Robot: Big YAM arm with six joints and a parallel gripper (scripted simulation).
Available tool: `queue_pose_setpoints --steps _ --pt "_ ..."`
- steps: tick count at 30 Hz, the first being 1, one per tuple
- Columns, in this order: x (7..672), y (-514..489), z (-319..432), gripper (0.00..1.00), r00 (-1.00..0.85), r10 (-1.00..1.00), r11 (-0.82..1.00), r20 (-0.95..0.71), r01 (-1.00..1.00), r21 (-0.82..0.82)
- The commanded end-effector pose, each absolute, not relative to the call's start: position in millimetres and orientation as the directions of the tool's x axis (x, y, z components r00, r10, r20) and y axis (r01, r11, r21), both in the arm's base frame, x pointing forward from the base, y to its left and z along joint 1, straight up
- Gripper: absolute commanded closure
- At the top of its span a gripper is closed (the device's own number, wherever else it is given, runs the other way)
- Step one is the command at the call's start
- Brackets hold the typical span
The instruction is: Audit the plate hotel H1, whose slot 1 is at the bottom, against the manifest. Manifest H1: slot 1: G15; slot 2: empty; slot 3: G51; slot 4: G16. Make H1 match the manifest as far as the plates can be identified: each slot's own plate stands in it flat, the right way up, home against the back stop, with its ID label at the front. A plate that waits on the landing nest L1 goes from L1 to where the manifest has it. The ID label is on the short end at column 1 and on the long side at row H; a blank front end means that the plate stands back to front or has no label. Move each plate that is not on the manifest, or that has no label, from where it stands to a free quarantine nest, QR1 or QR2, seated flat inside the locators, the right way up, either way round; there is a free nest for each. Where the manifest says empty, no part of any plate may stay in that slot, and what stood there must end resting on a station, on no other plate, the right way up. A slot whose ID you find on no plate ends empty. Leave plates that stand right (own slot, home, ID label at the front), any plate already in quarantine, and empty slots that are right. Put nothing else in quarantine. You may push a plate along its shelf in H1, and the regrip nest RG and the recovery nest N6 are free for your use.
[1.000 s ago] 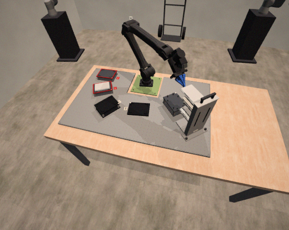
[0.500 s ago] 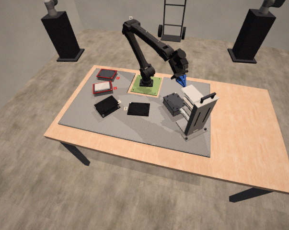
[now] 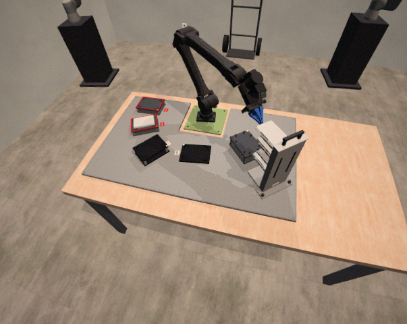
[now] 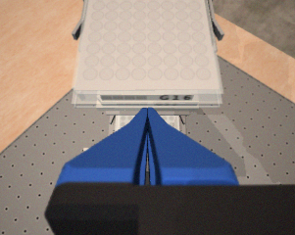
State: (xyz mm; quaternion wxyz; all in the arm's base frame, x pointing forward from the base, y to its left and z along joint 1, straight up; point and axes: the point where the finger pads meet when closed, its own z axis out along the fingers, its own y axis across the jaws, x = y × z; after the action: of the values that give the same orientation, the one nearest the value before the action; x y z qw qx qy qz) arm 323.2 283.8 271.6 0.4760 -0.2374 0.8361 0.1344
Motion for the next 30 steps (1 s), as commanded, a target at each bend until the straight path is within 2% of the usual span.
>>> queue_pose_setpoints --steps 1,30 --pt "343 295 327 1.0 -0.365 -0.202 0.854 -0.909 -0.52 0.019" --pt "358 304 327 1.0 -0.364 -0.203 0.854 -0.909 -0.52 0.017"
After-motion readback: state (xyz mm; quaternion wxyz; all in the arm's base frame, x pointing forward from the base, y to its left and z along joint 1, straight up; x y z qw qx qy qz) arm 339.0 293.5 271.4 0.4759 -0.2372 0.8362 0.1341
